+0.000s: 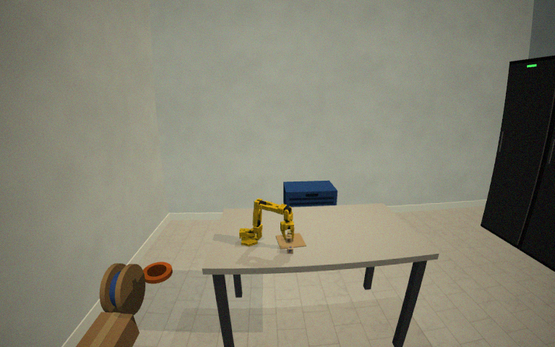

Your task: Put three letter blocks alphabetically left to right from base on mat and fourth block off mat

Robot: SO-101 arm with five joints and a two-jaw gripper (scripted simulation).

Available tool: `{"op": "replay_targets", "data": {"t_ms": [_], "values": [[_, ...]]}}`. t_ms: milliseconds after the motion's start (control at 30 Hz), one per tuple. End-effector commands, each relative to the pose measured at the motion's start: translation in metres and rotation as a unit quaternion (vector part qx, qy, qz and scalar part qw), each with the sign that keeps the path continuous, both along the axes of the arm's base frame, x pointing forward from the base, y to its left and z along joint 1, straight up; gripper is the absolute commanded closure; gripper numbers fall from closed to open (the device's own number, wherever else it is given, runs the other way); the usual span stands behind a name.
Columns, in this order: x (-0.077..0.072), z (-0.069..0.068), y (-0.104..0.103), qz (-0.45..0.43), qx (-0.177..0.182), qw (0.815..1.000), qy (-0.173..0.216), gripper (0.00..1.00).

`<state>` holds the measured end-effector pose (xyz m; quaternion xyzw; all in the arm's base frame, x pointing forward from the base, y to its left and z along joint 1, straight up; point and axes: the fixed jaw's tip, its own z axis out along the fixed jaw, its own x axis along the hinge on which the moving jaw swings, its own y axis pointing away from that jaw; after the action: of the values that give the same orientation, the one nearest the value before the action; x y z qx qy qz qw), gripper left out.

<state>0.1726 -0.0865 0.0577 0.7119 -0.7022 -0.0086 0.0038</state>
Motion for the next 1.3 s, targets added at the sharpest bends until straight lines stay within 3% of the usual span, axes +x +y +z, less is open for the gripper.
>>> {"op": "replay_targets", "data": {"t_ms": [0, 267, 1267], "values": [[0.019, 0.019, 0.009, -0.018, -0.021, 0.998, -0.057, 1.0], [0.026, 0.018, 0.023, -0.035, -0.017, 0.998, -0.058, 1.0], [0.027, 0.022, 0.026, -0.035, -0.019, 0.997, -0.068, 1.0]]}}
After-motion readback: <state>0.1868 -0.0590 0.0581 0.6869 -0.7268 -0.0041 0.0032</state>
